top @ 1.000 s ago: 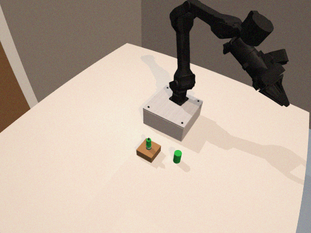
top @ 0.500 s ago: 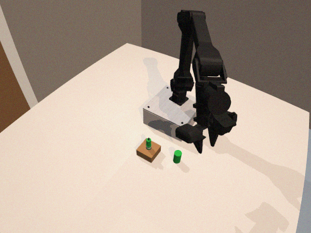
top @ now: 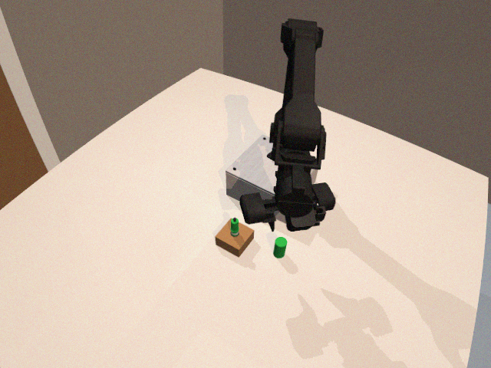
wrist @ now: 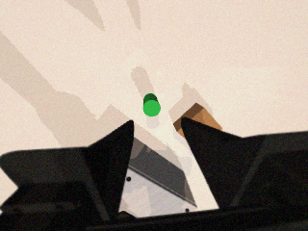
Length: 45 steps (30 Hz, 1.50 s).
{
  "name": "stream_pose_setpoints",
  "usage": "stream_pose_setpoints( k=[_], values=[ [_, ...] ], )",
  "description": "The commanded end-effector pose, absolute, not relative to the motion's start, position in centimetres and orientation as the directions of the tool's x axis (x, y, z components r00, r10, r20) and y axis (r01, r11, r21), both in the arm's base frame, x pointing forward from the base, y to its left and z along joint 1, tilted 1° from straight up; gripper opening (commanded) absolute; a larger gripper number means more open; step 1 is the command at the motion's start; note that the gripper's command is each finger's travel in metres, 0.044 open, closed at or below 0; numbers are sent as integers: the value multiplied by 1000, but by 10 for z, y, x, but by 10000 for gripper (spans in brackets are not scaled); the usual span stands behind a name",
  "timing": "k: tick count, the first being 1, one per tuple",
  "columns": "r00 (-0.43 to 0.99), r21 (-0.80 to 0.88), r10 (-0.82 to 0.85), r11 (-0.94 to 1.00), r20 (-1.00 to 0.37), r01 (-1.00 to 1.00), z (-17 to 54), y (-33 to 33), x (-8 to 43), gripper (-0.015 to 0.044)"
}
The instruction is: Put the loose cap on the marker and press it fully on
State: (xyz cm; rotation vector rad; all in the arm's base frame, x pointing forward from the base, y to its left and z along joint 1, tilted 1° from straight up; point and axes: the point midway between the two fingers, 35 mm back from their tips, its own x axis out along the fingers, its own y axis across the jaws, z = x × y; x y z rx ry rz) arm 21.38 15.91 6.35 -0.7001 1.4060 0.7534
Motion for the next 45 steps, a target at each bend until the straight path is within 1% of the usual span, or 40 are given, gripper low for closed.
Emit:
stream_pose_setpoints(
  k=[1, 45],
  values=[
    [7, 12, 30, 599, -1000, -800, 35, 157, 211, 246],
    [6, 13, 30, 599, -1000, -800, -35, 159, 209, 246]
  ],
)
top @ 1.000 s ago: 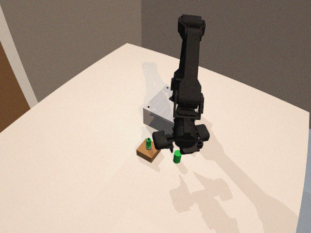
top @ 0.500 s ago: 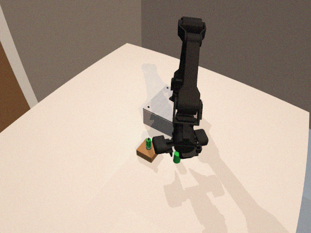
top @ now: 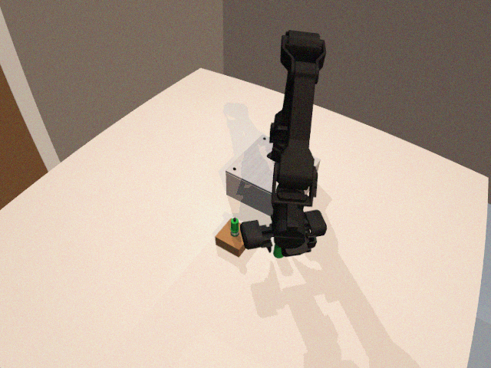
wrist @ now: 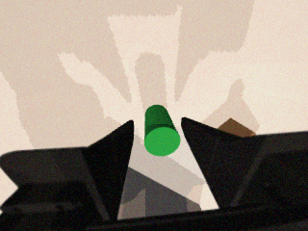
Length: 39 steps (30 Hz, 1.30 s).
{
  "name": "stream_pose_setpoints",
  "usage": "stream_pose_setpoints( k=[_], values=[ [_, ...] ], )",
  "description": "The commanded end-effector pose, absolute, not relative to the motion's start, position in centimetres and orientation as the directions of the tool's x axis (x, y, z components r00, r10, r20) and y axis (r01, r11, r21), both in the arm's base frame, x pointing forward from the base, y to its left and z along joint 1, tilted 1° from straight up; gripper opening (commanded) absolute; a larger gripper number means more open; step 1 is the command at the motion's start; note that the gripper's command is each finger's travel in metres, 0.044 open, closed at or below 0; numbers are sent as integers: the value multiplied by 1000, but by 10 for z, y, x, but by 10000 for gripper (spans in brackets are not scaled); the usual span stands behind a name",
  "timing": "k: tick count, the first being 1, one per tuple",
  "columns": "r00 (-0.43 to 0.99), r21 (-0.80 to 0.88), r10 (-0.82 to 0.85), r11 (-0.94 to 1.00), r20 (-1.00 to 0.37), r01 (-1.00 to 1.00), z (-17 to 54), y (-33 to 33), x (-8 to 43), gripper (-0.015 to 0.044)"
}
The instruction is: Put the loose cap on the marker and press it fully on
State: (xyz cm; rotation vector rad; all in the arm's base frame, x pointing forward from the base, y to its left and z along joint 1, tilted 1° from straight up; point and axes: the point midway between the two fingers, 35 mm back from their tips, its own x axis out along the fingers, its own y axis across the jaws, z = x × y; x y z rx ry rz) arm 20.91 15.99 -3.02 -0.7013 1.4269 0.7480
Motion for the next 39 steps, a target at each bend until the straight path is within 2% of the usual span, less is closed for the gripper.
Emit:
stream_pose_setpoints(
  k=[1, 2, 6, 15, 18, 39],
  values=[
    [6, 13, 30, 599, -1000, -800, -36, 159, 209, 246],
    [6, 13, 30, 599, -1000, -800, -36, 159, 209, 246],
    [6, 13, 30, 599, -1000, -800, -36, 159, 209, 141],
    [6, 13, 30, 599, -1000, -800, -36, 159, 208, 81],
    [9, 20, 46, 589, -999, -808, -32, 163, 209, 2],
    [7, 13, 32, 598, -999, -801, 21, 158, 208, 0]
  ],
)
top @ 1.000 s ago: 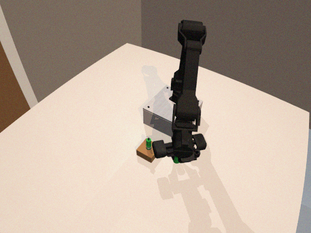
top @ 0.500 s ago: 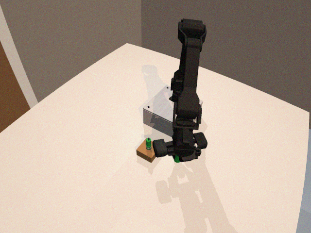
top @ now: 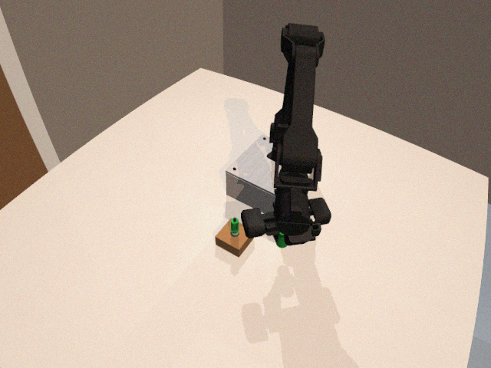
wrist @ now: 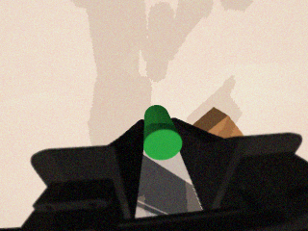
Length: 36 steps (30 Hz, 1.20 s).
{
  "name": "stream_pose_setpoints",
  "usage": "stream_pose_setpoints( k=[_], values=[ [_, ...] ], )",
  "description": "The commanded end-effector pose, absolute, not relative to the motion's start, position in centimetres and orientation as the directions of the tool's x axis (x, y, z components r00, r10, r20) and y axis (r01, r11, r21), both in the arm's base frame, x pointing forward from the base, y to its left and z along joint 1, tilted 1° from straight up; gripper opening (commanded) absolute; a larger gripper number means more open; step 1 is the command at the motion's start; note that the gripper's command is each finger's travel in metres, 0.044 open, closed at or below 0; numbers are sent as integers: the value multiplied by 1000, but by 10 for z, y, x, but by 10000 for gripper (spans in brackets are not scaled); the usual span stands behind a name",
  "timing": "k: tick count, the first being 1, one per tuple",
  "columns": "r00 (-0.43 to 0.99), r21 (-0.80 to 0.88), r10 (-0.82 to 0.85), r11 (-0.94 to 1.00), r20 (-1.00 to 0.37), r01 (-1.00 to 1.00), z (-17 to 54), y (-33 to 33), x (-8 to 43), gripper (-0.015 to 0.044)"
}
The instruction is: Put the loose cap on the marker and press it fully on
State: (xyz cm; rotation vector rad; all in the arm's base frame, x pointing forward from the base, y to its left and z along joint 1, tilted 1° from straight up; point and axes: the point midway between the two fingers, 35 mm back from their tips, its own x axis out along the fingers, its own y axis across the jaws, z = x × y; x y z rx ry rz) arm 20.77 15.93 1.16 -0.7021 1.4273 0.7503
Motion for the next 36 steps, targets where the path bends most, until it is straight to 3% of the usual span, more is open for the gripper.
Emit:
stream_pose_setpoints(
  k=[1, 36],
  values=[
    [7, 13, 31, 599, -999, -801, 23, 158, 208, 0],
    [11, 5, 23, 599, -1000, -800, 63, 79, 248, 0]
  ],
)
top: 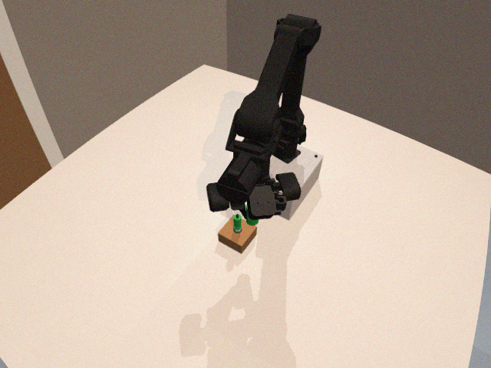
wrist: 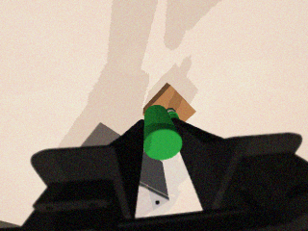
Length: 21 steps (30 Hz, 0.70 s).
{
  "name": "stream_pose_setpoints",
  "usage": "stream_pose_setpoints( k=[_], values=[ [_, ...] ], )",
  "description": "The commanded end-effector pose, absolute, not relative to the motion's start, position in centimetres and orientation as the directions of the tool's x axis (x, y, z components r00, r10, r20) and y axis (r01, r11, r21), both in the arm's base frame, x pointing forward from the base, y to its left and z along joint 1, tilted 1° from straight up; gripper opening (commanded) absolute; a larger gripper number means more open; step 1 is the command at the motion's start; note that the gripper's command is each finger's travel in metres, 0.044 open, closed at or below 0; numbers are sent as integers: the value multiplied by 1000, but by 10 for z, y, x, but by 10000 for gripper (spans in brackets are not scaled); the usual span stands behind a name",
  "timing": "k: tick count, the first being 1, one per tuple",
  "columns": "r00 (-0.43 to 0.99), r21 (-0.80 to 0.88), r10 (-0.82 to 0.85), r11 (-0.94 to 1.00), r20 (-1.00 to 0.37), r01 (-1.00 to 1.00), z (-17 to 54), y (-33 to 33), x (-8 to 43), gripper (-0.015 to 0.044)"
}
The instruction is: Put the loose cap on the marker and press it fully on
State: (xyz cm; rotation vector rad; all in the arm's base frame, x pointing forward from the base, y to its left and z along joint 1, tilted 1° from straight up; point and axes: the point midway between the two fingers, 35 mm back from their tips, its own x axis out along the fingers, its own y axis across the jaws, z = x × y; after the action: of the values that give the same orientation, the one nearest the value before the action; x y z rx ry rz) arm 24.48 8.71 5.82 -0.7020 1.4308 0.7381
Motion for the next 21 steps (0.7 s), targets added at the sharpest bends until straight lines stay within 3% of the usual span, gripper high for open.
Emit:
stream_pose_setpoints(
  k=[1, 21],
  values=[
    [11, 5, 23, 599, -1000, -800, 65, 76, 249, 0],
    [11, 4, 21, 599, -1000, -800, 69, 50, 254, 0]
  ],
)
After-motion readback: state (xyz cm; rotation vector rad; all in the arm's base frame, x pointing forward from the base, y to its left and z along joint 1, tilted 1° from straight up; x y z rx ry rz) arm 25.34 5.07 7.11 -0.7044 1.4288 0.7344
